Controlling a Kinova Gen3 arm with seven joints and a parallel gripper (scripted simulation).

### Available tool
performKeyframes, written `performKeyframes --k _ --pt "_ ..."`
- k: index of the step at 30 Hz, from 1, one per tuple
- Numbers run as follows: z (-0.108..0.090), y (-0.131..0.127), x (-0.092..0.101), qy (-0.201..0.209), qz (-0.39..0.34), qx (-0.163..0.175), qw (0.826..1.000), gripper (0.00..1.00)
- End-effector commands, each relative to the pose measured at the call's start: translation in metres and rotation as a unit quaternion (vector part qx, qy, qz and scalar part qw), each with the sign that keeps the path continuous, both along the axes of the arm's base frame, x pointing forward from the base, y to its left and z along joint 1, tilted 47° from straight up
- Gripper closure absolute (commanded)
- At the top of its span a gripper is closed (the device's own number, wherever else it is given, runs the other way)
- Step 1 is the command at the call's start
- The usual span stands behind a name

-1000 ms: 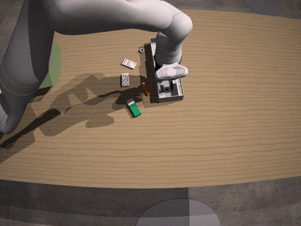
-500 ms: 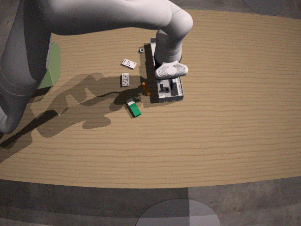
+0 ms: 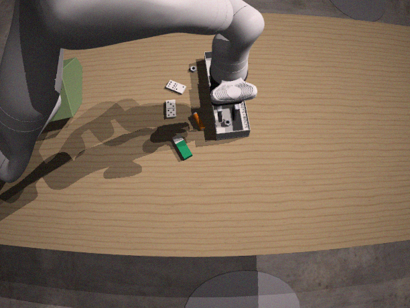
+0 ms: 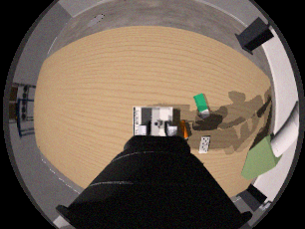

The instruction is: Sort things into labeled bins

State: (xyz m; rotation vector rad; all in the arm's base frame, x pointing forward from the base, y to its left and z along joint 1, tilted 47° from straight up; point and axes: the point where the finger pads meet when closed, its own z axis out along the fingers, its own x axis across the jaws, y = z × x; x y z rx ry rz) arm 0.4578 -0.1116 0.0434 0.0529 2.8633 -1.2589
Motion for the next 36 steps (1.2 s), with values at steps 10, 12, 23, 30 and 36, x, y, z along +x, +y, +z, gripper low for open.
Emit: performKeyframes --k 10,12,23,30,36 --pt "0.014 0.018 0.003 -0.004 0.004 0.003 1.000 0.36" --pt "0.014 0.018 0.004 -0.004 0.004 0.003 1.000 0.36" --pt "-0.026 0.056 -0.015 0.124 0.122 0.002 0.985 0.36" --pt "-0.066 0.094 -0.034 0.248 0.237 0.002 0.939 0.36" --pt "-0.089 0.116 -0.045 0.316 0.299 0.001 0.900 0.36"
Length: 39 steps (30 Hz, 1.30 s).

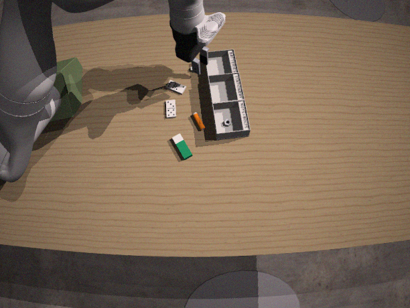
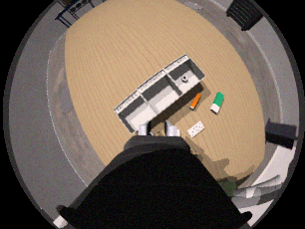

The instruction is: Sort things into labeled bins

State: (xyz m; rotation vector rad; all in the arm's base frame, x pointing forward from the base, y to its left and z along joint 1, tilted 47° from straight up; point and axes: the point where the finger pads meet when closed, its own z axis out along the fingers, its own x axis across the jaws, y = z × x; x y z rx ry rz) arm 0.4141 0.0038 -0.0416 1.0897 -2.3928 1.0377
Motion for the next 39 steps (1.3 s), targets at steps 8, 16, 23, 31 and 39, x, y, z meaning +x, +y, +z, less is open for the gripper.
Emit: performKeyframes --k 8,16,23,31,39 --pt "-0.036 0.031 -0.017 0.040 0.035 -0.005 0.999 0.36" --pt "-0.035 0.029 -0.016 0.040 0.035 -0.005 0.999 0.36" --pt "-0.034 0.028 -0.016 0.040 0.035 -0.005 0.999 0.36" --pt "-0.033 0.027 -0.015 0.040 0.035 -0.005 0.999 0.36" --pt "-0.033 0.027 -0.015 0.040 0.035 -0.005 0.999 0.36"
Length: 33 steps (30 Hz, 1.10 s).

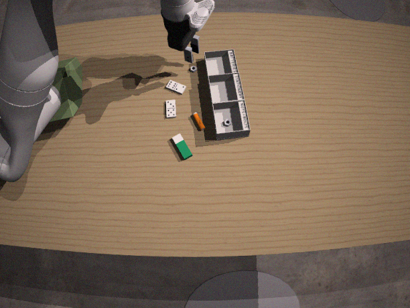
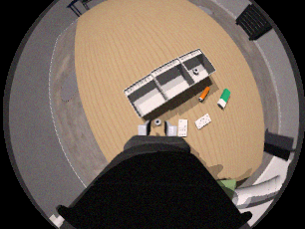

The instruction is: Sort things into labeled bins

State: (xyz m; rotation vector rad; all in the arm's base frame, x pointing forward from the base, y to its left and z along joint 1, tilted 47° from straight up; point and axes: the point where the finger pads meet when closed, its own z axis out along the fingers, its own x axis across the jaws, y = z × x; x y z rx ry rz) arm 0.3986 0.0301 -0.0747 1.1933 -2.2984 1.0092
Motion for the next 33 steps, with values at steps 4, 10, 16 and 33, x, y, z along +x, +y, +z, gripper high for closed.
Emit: performKeyframes --k 4,10,16,33 --pt "0.000 0.001 0.000 -0.001 0.001 0.001 1.000 0.36" --pt "0.000 0.001 0.000 -0.001 0.001 0.001 1.000 0.36" --pt "-0.002 -0.002 0.001 -0.001 0.001 0.001 1.000 0.36" --pt "-0.037 -0.042 -0.002 -0.001 0.001 0.001 1.000 0.36"
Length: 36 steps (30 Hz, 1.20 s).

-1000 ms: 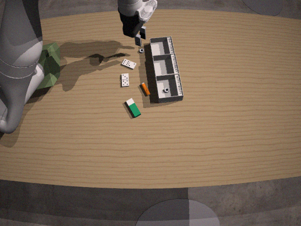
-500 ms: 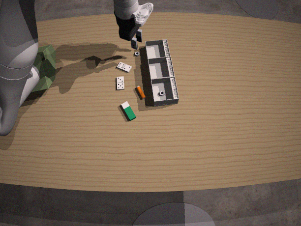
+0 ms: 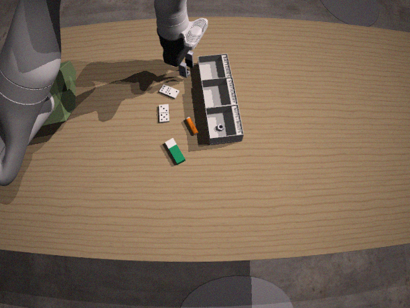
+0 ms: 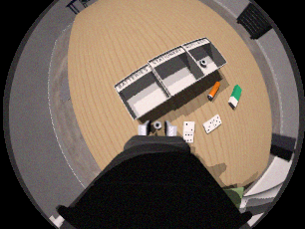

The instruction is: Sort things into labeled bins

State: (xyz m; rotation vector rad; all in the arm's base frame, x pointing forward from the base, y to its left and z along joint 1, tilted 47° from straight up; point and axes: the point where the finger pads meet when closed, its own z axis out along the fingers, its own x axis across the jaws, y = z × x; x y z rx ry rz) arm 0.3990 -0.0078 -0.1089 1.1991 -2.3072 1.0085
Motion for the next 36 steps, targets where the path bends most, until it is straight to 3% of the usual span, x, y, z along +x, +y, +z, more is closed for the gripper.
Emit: performKeyframes --k 1,34,35,36 --pt "-0.0025 -0.0036 -0.0021 0.003 -0.001 -0.003 1.000 0.36" --pt "-0.0117 -0.0115 0.0002 0.003 -0.001 -0.003 1.000 0.36" --pt "-0.0117 -0.0115 0.0002 0.003 -0.001 -0.003 1.000 0.66" --pt "-0.0117 -0.0115 0.0002 0.003 -0.001 -0.003 1.000 0.66"
